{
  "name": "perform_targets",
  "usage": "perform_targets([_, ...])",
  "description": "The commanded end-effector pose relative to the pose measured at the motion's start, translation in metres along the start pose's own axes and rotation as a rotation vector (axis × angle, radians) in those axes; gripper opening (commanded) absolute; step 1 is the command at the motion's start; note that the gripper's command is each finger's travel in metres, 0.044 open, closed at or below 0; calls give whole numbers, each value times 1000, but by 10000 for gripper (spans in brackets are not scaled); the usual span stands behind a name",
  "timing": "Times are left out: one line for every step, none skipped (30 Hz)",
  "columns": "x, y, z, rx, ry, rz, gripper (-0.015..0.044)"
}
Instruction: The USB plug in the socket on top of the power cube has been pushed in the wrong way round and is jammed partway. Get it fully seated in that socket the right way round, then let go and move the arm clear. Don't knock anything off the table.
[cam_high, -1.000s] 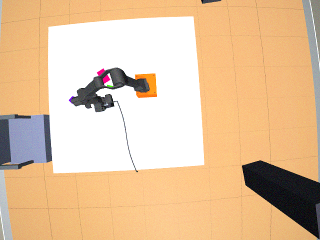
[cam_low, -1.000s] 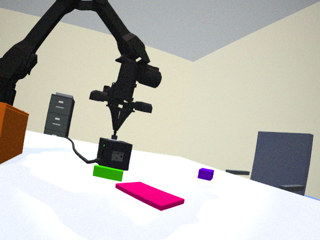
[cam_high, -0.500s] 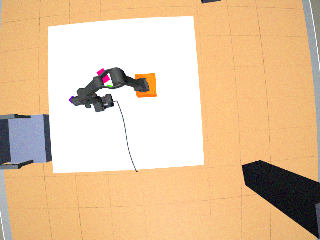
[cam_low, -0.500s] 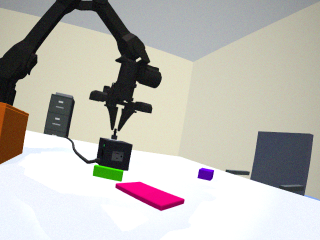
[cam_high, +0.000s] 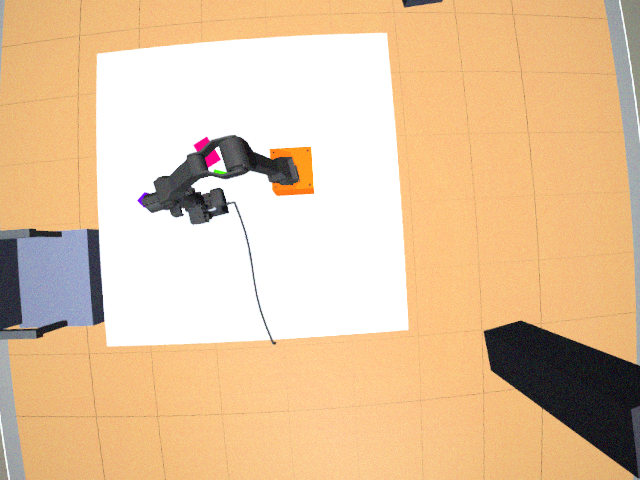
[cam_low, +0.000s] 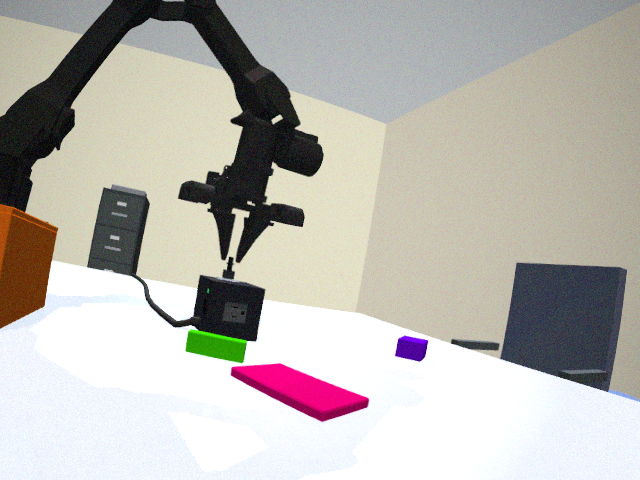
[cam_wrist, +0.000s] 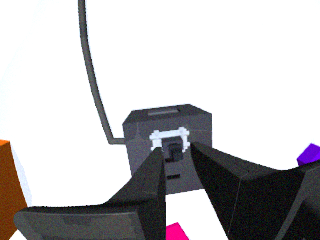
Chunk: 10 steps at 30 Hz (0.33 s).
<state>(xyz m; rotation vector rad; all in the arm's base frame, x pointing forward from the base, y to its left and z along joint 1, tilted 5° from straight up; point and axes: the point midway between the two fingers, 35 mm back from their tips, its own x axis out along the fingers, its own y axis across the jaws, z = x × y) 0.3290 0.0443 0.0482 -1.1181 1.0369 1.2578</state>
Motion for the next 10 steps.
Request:
perform_targets([-2, 0, 0, 0, 0, 0, 95])
perform_targets([-3, 0, 0, 0, 0, 0, 95])
perform_targets([-4, 0, 0, 0, 0, 0, 95])
perform_targets([-5, 0, 0, 0, 0, 0, 95])
perform_targets([-6, 0, 1, 0, 0, 0, 95])
perform_targets([-7, 0, 1, 0, 0, 0, 95])
perform_targets([-8, 0, 1, 0, 0, 0, 95])
perform_targets([-9, 0, 1, 0, 0, 0, 95])
perform_targets([-10, 0, 1, 0, 0, 0, 95])
perform_targets([-11, 0, 1, 0, 0, 0, 95])
